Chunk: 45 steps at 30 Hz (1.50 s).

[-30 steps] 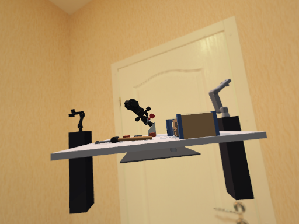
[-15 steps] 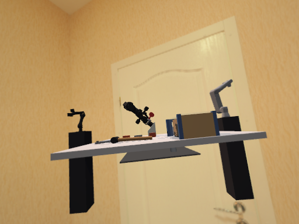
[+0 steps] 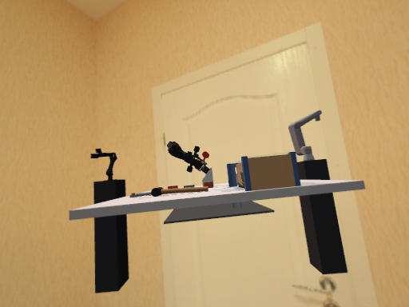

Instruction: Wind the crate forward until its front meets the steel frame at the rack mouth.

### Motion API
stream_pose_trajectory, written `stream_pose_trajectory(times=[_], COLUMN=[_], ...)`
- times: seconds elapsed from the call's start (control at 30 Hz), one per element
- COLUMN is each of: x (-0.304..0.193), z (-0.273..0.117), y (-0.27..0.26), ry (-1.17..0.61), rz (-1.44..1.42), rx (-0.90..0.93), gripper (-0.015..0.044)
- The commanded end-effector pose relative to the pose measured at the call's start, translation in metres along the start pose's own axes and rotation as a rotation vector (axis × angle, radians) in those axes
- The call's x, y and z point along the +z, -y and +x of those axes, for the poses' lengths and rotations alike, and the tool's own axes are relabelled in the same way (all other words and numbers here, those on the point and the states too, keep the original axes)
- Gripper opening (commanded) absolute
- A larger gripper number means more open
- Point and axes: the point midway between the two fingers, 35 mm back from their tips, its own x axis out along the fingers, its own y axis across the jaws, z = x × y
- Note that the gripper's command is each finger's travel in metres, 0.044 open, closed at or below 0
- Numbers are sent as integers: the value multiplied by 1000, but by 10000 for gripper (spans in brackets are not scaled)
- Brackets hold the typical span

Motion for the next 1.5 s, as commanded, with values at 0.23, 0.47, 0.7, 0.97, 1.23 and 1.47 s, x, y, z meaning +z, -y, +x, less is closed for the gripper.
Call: stream_pose_trajectory(times=[0.23, 0.47, 0.7, 0.97, 1.23, 1.47], x=[-1, -1, -1, -1, -10, -18], z=[2, 2, 2, 2, 16, 48], y=[-3, -3, -3, -3, -4, -17], ry=[-4, -3, -4, -4, -15, -23], rz=[-5, -3, -3, -2, -37, -53], rx=[177, 309, 417, 429, 408, 393], gripper=[0, 0, 0, 0, 0, 0])
